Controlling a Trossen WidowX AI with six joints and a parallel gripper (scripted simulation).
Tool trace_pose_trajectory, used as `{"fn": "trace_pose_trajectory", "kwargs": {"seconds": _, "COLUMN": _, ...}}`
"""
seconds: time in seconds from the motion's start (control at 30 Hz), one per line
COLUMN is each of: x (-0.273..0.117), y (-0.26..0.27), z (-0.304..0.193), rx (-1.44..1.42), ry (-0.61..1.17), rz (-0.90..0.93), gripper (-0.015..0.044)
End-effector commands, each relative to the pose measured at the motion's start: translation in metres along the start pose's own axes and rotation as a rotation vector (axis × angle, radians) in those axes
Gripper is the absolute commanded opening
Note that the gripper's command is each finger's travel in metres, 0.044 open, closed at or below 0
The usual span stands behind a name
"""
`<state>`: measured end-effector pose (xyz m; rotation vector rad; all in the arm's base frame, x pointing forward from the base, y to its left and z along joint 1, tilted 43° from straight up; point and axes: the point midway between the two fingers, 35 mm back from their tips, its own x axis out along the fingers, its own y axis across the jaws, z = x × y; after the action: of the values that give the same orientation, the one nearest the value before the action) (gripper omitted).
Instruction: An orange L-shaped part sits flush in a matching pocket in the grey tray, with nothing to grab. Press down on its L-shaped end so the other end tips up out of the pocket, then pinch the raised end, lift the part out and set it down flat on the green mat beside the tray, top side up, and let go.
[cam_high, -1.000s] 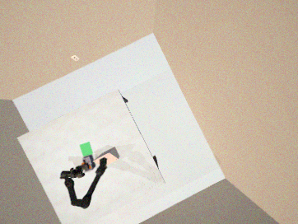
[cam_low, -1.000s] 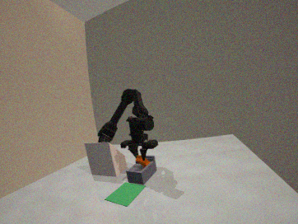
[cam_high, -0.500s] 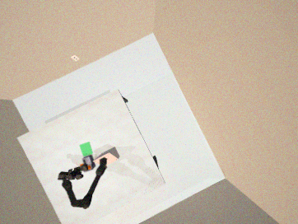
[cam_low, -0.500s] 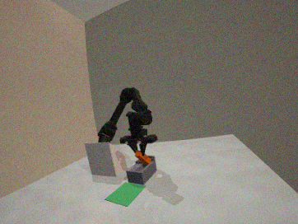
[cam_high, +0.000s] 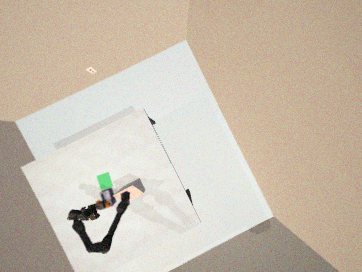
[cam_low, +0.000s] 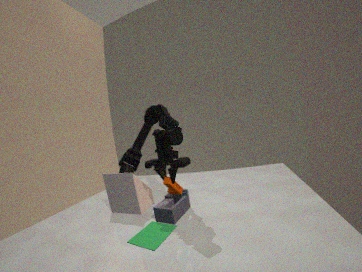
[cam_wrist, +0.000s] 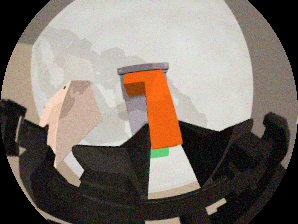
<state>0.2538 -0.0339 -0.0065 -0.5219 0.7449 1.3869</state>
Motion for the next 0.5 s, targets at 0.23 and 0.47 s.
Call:
{"fn": "trace_pose_trajectory", "kwargs": {"seconds": 0.23, "x": -0.01, "y": 0.0, "z": -0.001, "rx": -0.005, "ry": 0.006, "rz": -0.001, "gripper": 0.0}}
{"fn": "trace_pose_trajectory", "kwargs": {"seconds": 0.47, "x": -0.009, "y": 0.001, "z": -0.022, "rx": -0.005, "ry": 0.008, "rz": -0.002, "gripper": 0.0}}
